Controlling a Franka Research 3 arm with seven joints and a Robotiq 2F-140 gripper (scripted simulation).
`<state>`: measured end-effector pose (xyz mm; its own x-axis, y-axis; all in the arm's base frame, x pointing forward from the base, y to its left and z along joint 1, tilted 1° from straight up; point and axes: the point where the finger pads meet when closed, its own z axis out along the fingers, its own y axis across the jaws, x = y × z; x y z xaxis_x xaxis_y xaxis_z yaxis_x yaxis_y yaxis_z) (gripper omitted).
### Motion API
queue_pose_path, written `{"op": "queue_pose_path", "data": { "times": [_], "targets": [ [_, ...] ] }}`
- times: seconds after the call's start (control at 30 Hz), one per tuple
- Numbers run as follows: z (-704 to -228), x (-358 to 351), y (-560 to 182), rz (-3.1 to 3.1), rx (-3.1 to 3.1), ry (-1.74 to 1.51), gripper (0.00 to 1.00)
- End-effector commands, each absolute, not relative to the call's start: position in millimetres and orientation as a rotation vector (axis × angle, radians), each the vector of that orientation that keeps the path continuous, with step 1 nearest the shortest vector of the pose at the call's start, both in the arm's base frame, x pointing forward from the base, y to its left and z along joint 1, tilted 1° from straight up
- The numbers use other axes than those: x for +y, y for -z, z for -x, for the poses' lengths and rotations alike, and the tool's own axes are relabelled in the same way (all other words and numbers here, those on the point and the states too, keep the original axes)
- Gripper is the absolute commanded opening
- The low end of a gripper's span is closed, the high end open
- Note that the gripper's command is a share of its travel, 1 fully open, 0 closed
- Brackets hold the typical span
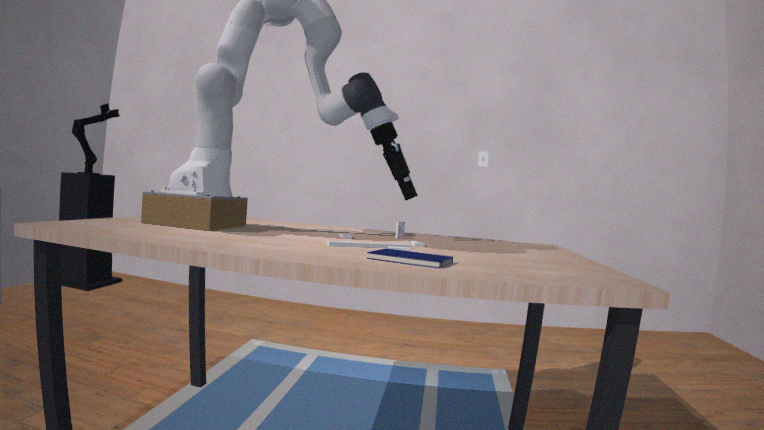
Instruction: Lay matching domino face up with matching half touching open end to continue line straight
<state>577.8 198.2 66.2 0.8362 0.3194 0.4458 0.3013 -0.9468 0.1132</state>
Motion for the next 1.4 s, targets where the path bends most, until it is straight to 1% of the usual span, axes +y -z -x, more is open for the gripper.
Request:
{"op": "queue_pose_path", "data": {
  "times": [0.0,0.3,0.8,0.87,0.9,1.1,1.33,1.37],
  "targets": [
    [-579,192,-66,-2.98,0.765,-0.388,0.33],
    [-579,192,-66,-2.972,0.795,-0.318,0.33],
    [-579,192,-66,-2.95,0.956,-0.009,0.33],
    [-579,192,-66,-2.95,0.956,-0.009,0.33],
    [-579,192,-66,-2.931,1.013,0.054,0.33],
    [-579,192,-66,-2.865,1.165,0.194,0.33],
    [-579,192,-66,-2.865,1.165,0.194,0.33],
    [-591,198,-68,-2.94,1.014,0.098,0.33]
  ]
}}
